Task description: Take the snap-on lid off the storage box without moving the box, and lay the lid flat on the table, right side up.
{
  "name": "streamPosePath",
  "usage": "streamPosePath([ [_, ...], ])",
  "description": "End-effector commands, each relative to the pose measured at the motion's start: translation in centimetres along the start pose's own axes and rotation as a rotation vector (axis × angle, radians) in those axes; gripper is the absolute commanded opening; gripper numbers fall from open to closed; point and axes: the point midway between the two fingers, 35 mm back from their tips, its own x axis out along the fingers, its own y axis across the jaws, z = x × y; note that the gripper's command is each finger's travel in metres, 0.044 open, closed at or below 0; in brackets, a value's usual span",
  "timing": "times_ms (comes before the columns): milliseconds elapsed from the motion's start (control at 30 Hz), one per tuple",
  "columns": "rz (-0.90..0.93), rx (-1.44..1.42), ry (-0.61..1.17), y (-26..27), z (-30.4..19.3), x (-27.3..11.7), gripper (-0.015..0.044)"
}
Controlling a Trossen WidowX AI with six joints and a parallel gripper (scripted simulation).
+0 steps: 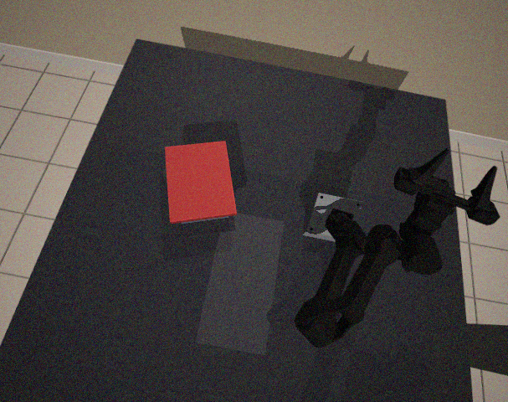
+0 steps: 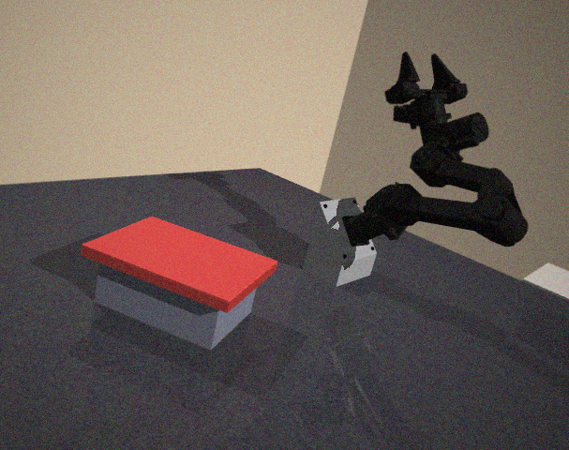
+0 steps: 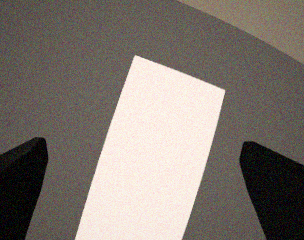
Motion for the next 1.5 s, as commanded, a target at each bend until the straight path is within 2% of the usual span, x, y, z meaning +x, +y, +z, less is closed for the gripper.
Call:
streamPosePath([
  [0, -0.010, -0.004, -0.006, -0.2, 0.1, 0.2, 0.0374],
  [167, -0.311, -0.131, -0.118, -5.6, 3.4, 3.4, 0.0243],
  [200, -0.387, -0.162, -0.132, -7.1, 4.0, 3.9, 0.0235],
  [300, -0.624, -0.254, -0.146, -12.0, 5.7, 4.8, 0.0235],
  [367, -0.675, -0.272, -0.145, -13.1, 6.0, 4.8, 0.0235],
  [633, -1.160, -0.425, -0.059, -23.4, 8.4, 3.1, 0.0235],
  [700, -1.208, -0.446, -0.037, -24.5, 8.5, 2.7, 0.0235],
  [833, -1.475, -0.536, 0.116, -29.7, 9.0, -0.2, 0.0235],
  [1100, -1.827, -0.529, 0.401, -35.9, 9.0, -5.9, 0.0235],
  [1267, -2.010, -0.462, 0.635, -39.0, 8.3, -10.1, 0.0235],
  [1367, -2.060, -0.430, 0.738, -40.0, 7.9, -11.6, 0.0235],
  [1467, -2.123, -0.349, 0.950, -41.8, 6.8, -14.4, 0.0235],
])
